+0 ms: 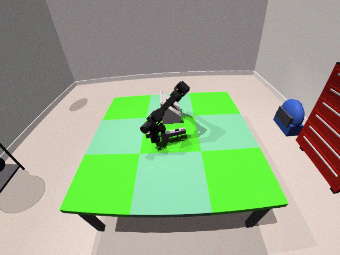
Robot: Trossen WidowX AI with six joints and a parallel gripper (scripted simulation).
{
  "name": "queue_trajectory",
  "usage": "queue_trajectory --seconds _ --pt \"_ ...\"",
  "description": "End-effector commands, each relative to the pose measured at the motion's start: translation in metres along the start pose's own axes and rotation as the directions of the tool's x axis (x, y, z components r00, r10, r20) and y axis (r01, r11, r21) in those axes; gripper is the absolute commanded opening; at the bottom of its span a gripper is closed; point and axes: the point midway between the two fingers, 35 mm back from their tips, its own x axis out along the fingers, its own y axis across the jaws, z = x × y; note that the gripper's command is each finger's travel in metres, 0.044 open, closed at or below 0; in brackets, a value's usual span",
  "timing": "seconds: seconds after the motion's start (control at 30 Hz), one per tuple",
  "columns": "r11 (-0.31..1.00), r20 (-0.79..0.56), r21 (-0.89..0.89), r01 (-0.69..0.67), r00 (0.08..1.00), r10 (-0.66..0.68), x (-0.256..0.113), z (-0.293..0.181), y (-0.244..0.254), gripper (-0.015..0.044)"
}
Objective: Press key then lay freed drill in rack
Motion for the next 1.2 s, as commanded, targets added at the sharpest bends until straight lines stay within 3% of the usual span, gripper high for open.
queue_trajectory --seconds 0.0,1.17 --pt "1.000 0.008 0.014 0.004 1.000 -0.004 -0.002 0.000 0.001 0.0000" --pt "1.000 0.007 0.013 0.004 1.000 -0.004 -0.004 -0.015 0.000 0.0000"
